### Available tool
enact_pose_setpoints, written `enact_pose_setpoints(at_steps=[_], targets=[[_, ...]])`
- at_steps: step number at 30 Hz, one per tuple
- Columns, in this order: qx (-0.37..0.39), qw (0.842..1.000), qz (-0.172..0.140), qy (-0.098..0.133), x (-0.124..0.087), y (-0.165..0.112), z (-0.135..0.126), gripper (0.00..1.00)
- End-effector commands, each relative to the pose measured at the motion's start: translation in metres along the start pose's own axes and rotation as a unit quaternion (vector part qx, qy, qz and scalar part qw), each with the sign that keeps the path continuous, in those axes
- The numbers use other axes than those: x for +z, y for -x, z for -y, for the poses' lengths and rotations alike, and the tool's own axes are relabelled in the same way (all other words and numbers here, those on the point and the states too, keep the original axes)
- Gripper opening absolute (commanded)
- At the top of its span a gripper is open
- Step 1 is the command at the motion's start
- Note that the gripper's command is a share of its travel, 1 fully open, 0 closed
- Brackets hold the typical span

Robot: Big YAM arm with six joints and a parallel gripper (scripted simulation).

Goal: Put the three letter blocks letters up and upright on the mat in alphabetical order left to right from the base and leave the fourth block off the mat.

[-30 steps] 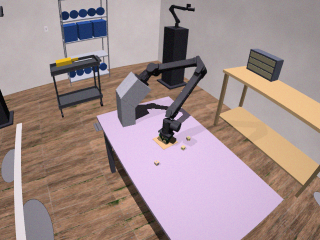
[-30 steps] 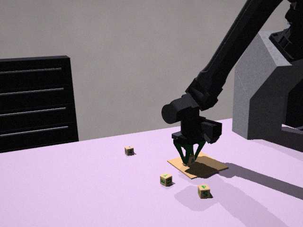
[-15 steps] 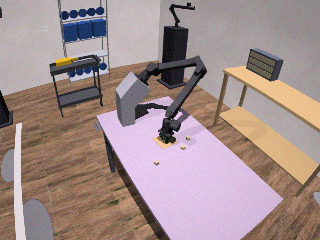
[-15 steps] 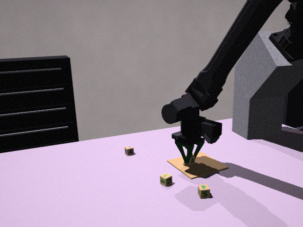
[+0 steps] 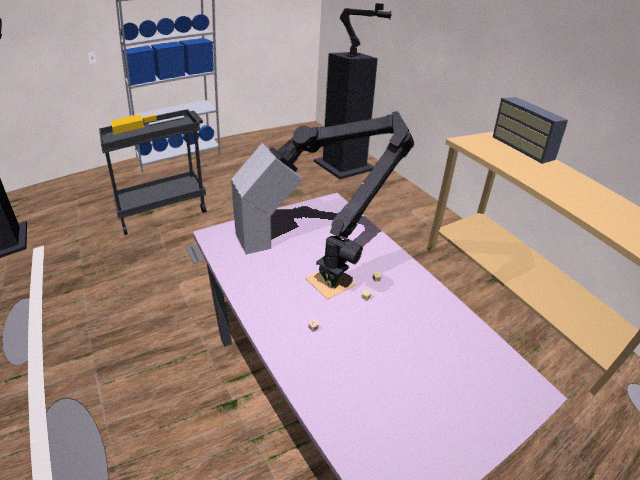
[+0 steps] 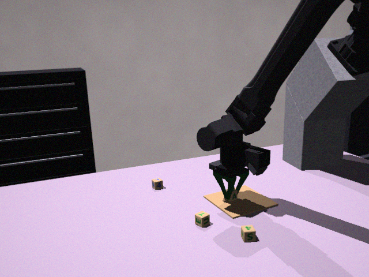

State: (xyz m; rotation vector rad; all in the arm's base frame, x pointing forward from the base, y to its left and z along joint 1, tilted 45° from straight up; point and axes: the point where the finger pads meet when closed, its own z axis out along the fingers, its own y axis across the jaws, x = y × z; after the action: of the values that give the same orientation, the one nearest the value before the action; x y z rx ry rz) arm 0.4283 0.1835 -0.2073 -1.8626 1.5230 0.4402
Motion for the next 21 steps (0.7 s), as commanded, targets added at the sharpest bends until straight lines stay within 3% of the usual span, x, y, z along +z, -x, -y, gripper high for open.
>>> enact_pose_setpoints(at_steps=[1, 12, 14, 21], targets=[[-0.001, 1.000, 0.002, 0.005, 0.008, 0.002, -0.007, 0.21], [-0.002, 1.000, 0.002, 0.011, 0.006, 0.002, -0.012, 0.21], [0.004, 1.000, -0.002, -0.005, -0.016, -0.004, 0.001, 0.21], [0.003, 1.000, -0.001, -0.007, -0.060, -0.003, 0.002, 0.21]])
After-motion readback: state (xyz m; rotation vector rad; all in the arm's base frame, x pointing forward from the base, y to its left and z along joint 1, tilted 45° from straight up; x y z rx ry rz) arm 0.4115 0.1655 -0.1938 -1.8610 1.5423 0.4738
